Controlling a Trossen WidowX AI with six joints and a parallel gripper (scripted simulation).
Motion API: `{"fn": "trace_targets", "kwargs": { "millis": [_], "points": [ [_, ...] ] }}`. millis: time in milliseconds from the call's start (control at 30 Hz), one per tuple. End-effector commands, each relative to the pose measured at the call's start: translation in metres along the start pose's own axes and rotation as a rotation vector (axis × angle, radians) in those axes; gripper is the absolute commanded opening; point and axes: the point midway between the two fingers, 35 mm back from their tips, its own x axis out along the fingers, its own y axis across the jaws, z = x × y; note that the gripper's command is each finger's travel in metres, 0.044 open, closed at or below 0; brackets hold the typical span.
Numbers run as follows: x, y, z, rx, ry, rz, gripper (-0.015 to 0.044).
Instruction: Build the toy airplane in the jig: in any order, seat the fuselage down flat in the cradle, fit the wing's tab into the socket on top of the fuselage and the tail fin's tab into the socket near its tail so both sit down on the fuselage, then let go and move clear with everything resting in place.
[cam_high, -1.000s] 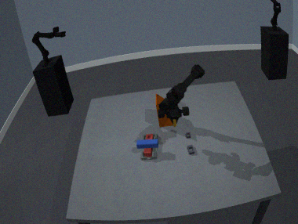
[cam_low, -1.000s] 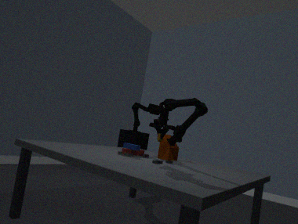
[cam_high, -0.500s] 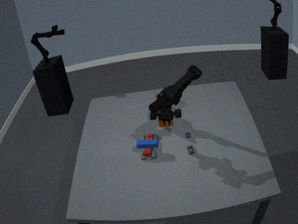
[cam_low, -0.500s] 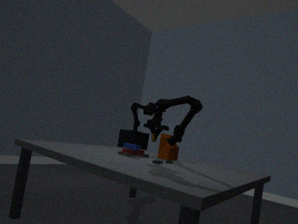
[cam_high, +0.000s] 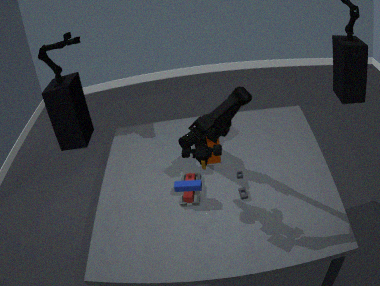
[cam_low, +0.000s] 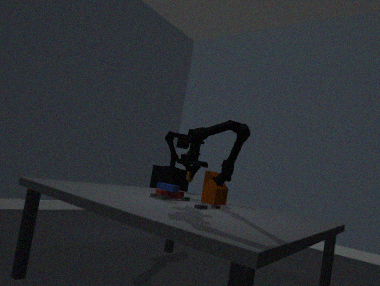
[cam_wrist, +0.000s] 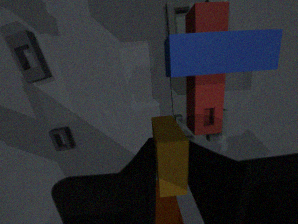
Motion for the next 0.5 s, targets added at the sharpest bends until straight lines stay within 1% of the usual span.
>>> {"fn": "trace_targets", "kwargs": {
  "millis": [0, 467],
  "points": [
    [0.003, -0.015, 0.0, -0.006, 0.002, -0.006, 0.0],
    [0.018, -0.058, -0.007, -0.008, 0.009, -0.006, 0.0]
  ]
}}
